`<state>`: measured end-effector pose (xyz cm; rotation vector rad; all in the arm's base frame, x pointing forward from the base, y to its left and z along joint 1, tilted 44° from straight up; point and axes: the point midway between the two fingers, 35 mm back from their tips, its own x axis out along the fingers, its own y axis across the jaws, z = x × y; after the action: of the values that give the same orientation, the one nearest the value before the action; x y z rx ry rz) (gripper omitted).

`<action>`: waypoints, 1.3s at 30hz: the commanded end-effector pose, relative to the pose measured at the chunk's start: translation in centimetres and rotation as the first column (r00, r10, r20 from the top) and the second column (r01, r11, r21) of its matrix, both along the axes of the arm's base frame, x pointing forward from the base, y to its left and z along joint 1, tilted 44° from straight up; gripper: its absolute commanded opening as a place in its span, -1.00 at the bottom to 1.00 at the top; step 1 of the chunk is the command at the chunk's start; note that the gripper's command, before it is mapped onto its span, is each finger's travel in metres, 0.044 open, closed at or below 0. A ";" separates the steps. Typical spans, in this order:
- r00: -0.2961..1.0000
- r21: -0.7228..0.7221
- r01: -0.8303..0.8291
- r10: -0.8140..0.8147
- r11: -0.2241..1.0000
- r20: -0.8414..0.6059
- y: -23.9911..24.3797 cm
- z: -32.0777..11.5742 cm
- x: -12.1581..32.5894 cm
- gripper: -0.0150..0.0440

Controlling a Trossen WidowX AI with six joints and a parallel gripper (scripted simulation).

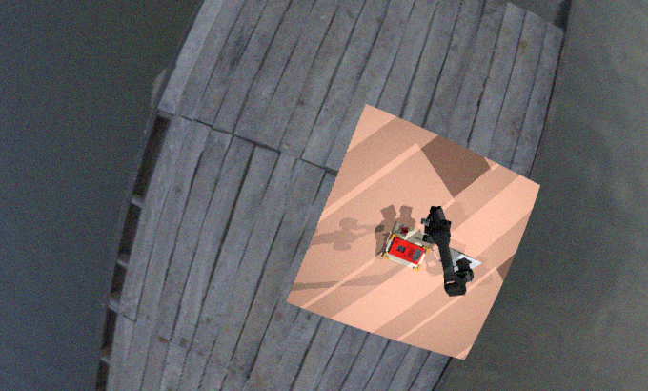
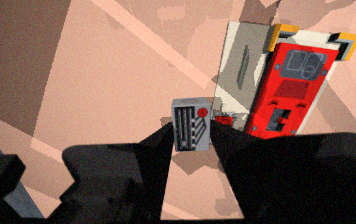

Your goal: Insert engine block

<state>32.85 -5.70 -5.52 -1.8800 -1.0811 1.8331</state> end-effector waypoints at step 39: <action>0.342 -0.264 -0.716 0.655 0.646 0.674 7.5 4.2 1.6 -0.49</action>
<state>34.47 1.23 -1.58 -2.3573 -2.4472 1.2769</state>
